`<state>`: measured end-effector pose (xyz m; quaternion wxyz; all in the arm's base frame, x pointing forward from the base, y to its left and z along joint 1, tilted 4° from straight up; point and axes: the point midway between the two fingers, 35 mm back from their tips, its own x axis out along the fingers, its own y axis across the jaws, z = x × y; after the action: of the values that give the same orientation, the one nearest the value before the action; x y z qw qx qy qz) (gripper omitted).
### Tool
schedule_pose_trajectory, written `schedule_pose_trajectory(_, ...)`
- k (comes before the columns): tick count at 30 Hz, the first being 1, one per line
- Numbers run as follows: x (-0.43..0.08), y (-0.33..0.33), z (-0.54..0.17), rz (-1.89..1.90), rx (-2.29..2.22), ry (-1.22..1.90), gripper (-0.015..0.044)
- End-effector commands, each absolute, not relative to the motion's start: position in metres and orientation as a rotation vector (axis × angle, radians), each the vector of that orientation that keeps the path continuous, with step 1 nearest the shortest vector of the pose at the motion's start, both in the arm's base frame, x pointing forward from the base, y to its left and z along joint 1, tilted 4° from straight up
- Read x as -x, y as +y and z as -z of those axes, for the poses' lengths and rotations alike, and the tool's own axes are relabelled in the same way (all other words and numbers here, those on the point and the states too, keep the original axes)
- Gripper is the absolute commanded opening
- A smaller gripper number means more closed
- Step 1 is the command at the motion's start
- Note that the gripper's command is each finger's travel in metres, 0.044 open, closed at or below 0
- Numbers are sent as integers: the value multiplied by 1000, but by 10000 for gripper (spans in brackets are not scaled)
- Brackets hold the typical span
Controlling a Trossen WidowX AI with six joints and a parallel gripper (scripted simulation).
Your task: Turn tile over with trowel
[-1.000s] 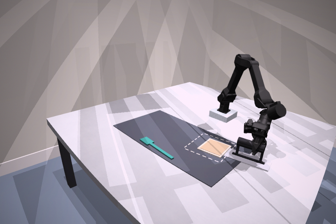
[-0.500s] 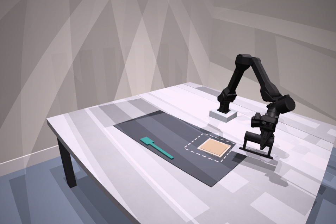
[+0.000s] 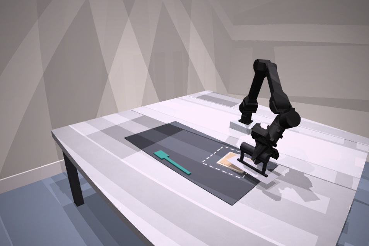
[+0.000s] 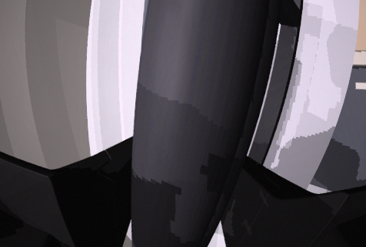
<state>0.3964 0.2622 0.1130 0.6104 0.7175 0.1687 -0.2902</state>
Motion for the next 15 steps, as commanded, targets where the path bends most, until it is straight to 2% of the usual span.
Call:
schedule_pose_trajectory(1, -412, 229, -112, 748, -1685, 309, 0)
schedule_pose_trajectory(15, -445, 95, -102, 1045, -1743, 36, 0)
